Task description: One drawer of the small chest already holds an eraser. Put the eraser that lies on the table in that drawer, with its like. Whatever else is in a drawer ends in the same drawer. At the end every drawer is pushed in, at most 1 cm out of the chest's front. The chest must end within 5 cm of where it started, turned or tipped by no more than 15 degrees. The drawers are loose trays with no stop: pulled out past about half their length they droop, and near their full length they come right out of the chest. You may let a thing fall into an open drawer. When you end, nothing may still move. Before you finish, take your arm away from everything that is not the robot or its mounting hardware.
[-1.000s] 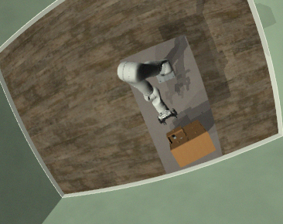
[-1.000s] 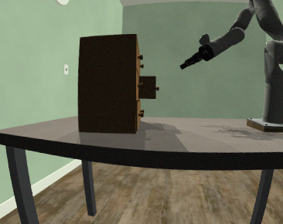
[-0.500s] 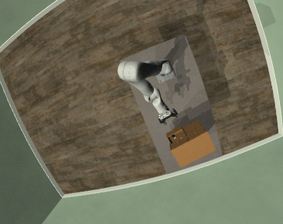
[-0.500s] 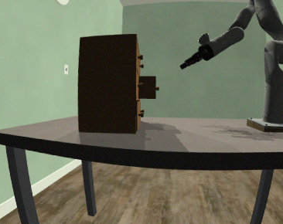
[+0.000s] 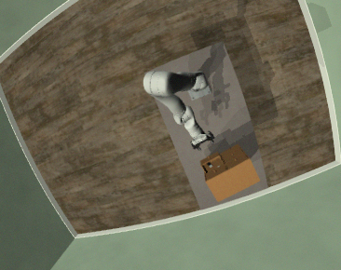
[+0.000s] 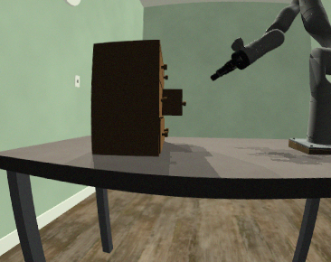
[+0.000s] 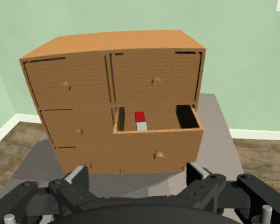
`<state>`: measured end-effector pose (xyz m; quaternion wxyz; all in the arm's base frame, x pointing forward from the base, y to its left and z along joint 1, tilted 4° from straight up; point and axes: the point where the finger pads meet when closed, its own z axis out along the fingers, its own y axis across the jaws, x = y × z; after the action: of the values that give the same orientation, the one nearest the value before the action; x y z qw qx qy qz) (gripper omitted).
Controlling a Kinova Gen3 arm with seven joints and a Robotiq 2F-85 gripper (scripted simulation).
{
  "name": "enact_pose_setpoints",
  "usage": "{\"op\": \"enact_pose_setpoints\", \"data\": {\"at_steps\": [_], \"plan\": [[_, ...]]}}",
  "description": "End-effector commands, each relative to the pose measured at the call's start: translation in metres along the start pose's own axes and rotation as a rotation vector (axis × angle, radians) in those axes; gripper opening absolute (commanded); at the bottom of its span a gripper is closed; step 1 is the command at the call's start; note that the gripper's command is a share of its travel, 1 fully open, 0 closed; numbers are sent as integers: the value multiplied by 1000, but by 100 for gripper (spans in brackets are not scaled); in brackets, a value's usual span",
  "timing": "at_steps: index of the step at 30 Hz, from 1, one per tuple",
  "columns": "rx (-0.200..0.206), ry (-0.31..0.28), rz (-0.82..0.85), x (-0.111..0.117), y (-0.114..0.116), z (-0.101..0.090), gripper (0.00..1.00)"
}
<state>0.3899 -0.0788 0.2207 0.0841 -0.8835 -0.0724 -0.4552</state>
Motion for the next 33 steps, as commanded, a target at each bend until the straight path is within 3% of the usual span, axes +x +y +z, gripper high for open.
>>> {"op": "enact_pose_setpoints", "data": {"at_steps": [1, 33], "plan": [[-8, -5, -1, 2, 3, -1, 100], [-11, -142, 0, 6, 3, -4, 100]]}}
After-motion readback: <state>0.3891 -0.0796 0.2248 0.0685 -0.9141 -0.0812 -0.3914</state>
